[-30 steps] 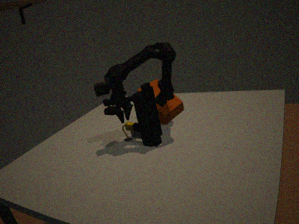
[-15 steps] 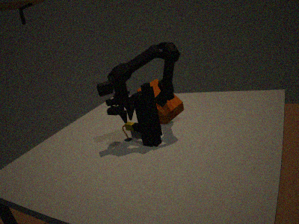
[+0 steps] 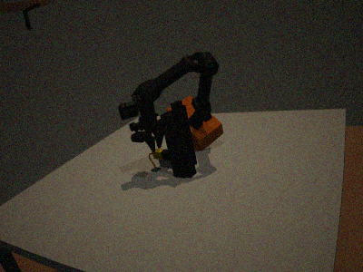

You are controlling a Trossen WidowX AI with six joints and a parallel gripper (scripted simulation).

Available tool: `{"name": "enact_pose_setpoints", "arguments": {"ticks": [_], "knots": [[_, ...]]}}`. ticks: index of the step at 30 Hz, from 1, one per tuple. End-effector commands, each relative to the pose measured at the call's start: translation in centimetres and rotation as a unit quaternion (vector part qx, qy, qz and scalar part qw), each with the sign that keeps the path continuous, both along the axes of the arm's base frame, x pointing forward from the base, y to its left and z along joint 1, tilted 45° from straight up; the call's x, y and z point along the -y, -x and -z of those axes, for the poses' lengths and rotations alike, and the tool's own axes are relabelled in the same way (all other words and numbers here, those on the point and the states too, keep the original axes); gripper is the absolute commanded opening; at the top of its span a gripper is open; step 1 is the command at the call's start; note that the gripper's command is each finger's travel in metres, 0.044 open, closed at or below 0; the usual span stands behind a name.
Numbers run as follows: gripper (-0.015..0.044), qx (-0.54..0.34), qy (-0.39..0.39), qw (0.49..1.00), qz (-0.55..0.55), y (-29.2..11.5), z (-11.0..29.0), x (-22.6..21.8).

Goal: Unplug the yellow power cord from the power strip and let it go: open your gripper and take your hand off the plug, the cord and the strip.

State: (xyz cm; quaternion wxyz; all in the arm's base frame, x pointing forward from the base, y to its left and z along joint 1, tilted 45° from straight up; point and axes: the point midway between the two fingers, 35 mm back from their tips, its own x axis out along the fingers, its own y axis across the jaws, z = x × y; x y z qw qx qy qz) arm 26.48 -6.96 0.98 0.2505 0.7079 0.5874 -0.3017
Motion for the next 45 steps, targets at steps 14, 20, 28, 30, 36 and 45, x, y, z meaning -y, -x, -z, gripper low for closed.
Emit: {"name": "enact_pose_setpoints", "arguments": {"ticks": [14, 20, 28, 30, 36, 45], "knots": [[0.0053, 0.000, 0.000, 1.000, 0.000, 0.0, 0.0, 0.0], [0.0013, 0.000, 0.000, 1.000, 0.000, 0.0, 0.0, 0.0], [0.0000, 0.000, 0.001, 1.000, 0.000, 0.0, 0.4, 0.6], [0.0000, 0.000, 0.001, 1.000, 0.000, 0.0, 0.6, 0.8], [0.0000, -0.001, 0.002, 1.000, 0.001, 0.1, 1.3, 1.6], [0.0131, -0.002, -0.001, 1.000, 0.001, 0.1, 1.2, 1.7]]}}
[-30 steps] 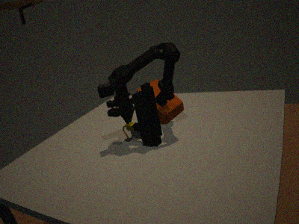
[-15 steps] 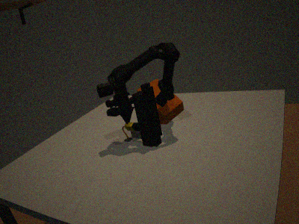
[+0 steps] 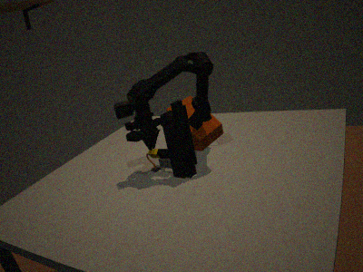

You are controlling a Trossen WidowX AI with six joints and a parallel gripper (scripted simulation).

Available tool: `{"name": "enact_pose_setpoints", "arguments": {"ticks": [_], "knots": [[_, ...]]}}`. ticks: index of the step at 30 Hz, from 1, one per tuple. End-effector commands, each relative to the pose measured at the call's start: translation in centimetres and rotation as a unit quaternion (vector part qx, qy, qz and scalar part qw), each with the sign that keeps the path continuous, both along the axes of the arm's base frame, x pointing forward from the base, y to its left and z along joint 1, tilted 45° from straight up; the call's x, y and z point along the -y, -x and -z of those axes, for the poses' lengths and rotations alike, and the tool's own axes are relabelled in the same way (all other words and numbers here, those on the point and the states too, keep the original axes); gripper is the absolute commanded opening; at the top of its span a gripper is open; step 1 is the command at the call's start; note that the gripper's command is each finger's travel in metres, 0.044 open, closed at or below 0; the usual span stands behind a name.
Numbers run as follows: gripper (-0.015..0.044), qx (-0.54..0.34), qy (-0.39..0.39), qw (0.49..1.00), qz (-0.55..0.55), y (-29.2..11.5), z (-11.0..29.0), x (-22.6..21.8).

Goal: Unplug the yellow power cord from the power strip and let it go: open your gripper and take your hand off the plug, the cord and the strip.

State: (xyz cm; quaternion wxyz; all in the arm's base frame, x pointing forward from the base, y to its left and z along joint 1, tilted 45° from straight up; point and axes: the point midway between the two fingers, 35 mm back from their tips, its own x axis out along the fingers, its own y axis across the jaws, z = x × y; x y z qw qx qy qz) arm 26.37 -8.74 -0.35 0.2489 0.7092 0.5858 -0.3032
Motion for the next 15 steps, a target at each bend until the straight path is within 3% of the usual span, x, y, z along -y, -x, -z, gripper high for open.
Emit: {"name": "enact_pose_setpoints", "arguments": {"ticks": [1, 6, 11, 15], "knots": [[0.0157, -0.001, -0.001, 1.000, -0.002, 0.0, -0.1, -0.1], [0.0289, -0.001, -0.001, 1.000, -0.002, 0.0, 0.0, 0.1], [0.0420, -0.001, 0.001, 1.000, -0.002, 0.5, 2.1, 3.4], [0.0440, -0.001, 0.001, 1.000, -0.002, 1.0, 3.2, 5.0]]}}
